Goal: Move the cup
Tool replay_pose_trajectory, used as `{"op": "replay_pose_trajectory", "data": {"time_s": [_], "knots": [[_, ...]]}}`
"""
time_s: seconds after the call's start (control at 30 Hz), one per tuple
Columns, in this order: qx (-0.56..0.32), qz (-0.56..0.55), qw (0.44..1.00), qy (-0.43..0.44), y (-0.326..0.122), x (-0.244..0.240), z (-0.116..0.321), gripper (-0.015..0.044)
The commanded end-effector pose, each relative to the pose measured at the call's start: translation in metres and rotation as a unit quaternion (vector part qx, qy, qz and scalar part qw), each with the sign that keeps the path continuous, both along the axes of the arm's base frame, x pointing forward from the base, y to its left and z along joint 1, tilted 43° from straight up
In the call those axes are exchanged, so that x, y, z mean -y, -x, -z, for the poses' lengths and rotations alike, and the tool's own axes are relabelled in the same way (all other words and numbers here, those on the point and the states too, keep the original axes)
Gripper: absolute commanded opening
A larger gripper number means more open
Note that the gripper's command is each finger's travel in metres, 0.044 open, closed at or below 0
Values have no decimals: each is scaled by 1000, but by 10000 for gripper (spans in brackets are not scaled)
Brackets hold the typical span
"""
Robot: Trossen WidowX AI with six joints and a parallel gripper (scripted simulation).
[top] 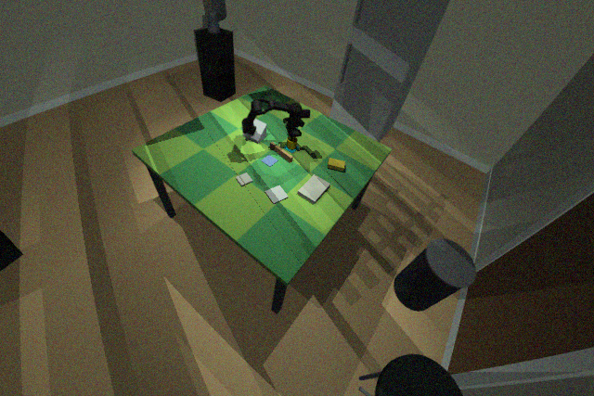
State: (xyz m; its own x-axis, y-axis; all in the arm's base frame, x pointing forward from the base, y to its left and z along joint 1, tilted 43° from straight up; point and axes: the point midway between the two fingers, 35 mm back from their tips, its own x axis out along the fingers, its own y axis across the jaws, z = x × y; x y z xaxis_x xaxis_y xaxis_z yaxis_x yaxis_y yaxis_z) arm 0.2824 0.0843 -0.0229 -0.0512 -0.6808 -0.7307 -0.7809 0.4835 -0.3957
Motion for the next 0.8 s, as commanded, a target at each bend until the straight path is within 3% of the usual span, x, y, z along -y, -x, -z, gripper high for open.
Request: {"op": "replay_pose_trajectory", "data": {"time_s": [0.0, 0.33, 0.7, 0.77], "knots": [[5, 1, 1000, -5, -1, -7, -7, 146], [4, 0, 1000, -4, 1, -12, -14, 146], [0, -2, 1000, 0, 1, -11, -13, 435], [1, -1, 1000, 0, 0, -15, -17, 440]]}}
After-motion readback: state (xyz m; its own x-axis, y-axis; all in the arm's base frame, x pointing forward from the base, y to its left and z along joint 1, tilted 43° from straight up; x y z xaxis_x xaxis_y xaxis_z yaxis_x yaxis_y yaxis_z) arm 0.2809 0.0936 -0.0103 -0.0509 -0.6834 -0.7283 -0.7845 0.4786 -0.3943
